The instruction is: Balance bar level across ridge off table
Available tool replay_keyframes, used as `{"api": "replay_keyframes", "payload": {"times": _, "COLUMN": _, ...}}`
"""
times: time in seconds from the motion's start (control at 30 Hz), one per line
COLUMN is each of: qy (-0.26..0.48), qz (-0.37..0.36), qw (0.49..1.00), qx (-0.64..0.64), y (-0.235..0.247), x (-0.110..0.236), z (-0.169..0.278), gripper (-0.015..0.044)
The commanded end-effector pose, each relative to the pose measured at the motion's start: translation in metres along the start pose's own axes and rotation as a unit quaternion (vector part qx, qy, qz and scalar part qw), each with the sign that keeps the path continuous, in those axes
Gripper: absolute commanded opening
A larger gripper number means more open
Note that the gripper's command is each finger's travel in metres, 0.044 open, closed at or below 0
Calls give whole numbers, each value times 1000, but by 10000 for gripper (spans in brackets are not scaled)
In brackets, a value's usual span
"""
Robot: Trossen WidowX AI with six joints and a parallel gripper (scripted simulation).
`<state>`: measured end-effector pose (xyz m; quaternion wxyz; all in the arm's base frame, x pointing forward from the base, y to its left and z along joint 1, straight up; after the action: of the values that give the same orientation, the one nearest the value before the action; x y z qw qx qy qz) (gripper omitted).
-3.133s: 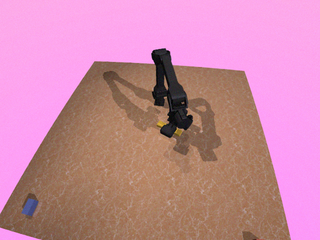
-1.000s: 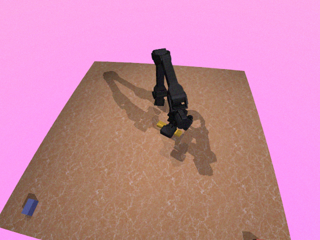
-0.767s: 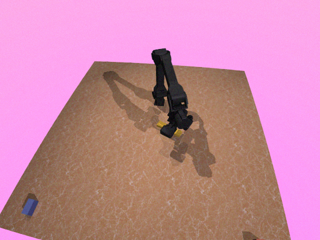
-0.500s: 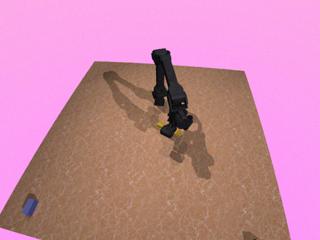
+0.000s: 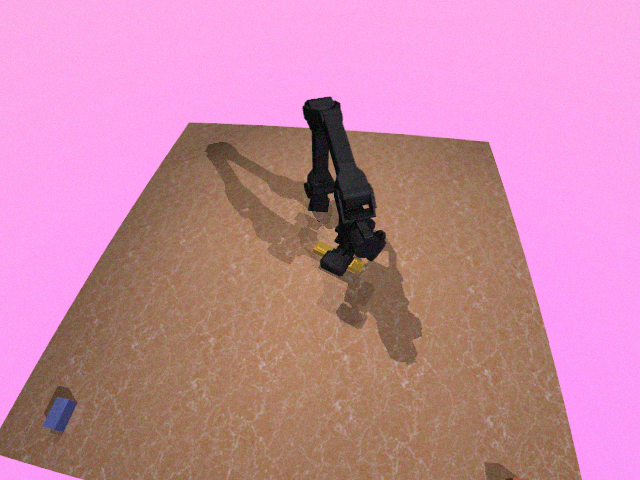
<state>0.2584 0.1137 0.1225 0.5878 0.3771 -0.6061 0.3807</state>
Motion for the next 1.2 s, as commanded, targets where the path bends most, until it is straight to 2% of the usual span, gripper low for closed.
{"api": "replay_keyframes", "payload": {"times": 0.0, "qy": 0, "qz": 0, "qw": 1000, "qx": 0, "y": 0, "x": 0, "z": 0, "gripper": 0}}
{"api": "replay_keyframes", "payload": {"times": 0.03, "qy": 0, "qz": 0, "qw": 1000, "qx": 0, "y": 0, "x": 0, "z": 0, "gripper": 0}}
{"api": "replay_keyframes", "payload": {"times": 0.23, "qy": 0, "qz": 0, "qw": 1000, "qx": 0, "y": 0, "x": 0, "z": 0, "gripper": 157}}
{"api": "replay_keyframes", "payload": {"times": 0.27, "qy": 0, "qz": 0, "qw": 1000, "qx": 0, "y": 0, "x": 0, "z": 0, "gripper": 167}}
{"api": "replay_keyframes", "payload": {"times": 1.17, "qy": 0, "qz": 0, "qw": 1000, "qx": 0, "y": 0, "x": 0, "z": 0, "gripper": 170}}
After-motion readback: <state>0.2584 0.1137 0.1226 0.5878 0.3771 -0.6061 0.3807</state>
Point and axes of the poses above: the point midway between the two fingers, 35 mm back from their tips, its own x axis back along the fingers, its own y axis across the jaws, z = x × y, the point moved 3 cm from there along x, back along the fingers, and after that the axes turned 1 degree about -x, right-handed, at the moved point
